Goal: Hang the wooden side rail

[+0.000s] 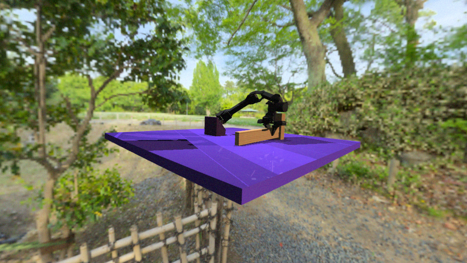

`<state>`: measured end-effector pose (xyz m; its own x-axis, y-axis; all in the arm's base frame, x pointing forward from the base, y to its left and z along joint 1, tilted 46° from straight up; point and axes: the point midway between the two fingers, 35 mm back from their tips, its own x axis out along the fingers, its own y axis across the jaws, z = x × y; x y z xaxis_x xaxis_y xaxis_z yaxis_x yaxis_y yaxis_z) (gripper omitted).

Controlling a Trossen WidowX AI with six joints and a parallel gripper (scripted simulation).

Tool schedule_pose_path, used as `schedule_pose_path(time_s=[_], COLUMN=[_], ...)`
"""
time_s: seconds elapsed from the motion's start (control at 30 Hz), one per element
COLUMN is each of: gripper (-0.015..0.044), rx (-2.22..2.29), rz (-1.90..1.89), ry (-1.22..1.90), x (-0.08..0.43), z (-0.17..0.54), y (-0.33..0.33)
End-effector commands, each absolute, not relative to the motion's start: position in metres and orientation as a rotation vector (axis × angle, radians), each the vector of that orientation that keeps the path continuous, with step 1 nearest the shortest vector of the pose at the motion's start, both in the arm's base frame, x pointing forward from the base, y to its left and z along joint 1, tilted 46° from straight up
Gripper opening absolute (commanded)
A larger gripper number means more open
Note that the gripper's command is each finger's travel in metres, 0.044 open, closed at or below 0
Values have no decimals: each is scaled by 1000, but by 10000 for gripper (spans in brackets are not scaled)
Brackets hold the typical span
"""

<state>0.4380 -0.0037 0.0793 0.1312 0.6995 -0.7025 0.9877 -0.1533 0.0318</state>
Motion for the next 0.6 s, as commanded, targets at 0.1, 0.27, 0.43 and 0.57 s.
schedule_pose_path(time_s=[0.1,0.27,0.43,0.57], gripper=[0,0,0,0], rx=[1929,1929,1929,1929], rz=[-746,-746,-746,-746], ry=[1608,1608,1608,1608], x=[439,439,440,440], z=[81,80,80,79], y=[-7,-6,-5,-5])
